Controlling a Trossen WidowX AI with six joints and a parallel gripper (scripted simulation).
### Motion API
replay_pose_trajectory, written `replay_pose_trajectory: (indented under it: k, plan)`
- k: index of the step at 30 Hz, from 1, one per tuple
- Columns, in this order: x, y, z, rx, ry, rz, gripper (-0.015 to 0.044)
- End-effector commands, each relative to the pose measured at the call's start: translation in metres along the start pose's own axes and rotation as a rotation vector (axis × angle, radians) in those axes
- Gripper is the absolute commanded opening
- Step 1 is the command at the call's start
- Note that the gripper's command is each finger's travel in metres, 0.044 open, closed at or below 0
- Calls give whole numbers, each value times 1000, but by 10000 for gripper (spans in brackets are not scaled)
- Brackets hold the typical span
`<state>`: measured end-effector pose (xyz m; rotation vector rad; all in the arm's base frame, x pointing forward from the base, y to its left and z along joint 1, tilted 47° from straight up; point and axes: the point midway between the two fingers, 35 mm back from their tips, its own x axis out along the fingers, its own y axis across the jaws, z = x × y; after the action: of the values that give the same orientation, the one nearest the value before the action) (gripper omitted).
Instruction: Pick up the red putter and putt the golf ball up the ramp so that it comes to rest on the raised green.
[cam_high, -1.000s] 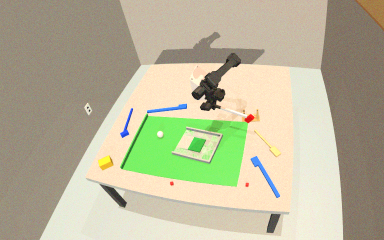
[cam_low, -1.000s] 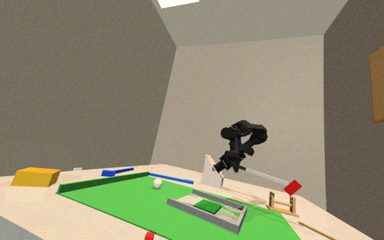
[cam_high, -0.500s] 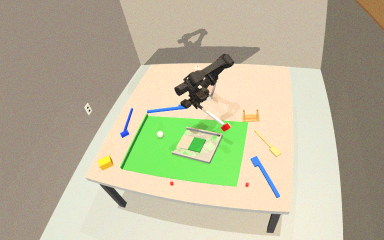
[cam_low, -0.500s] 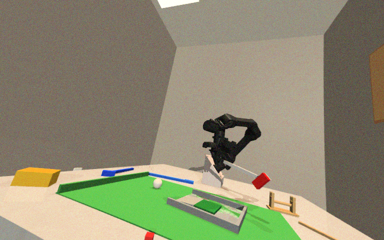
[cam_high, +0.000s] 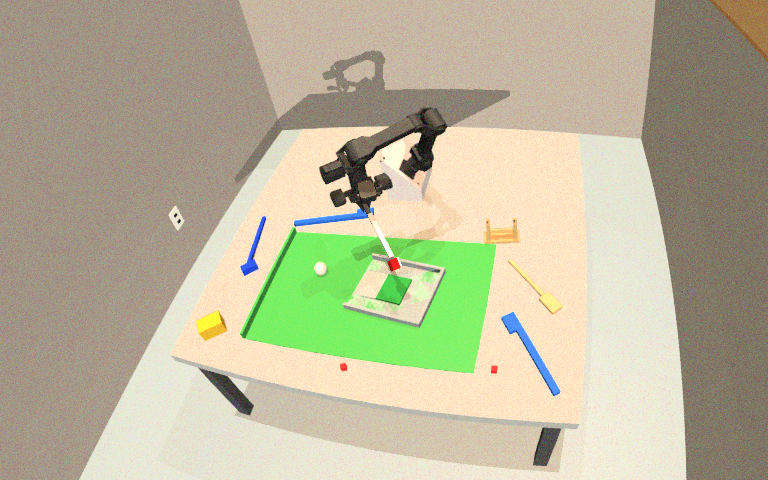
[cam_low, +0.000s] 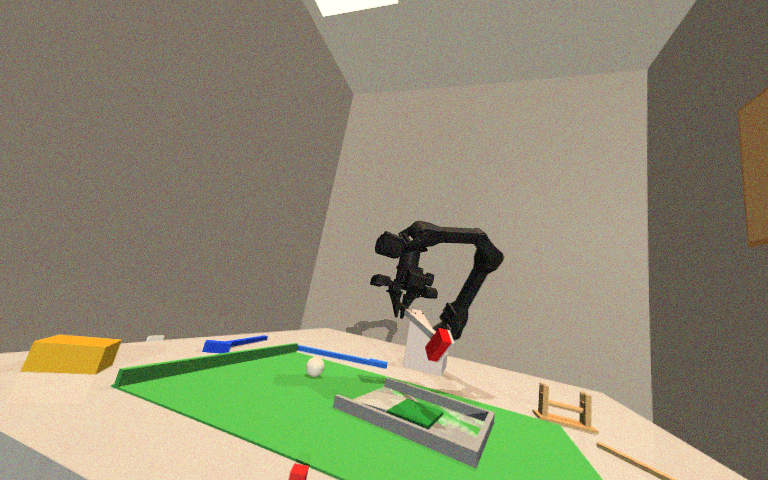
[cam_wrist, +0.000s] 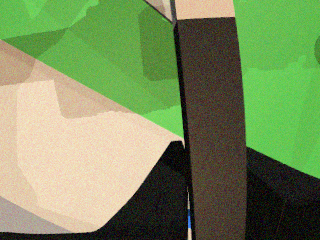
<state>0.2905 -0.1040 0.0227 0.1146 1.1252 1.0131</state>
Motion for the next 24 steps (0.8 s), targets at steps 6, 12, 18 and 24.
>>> replay_pose_trajectory:
  k: [6,12,18,24]
  plan:
    - [-4,-35,-46,226,17,-16,0]
    - [-4,-54,-81,381,31,-19,0]
    - [0,-71,-119,535,44,-14,0]
    - [6,-83,-159,686,56,-4,0]
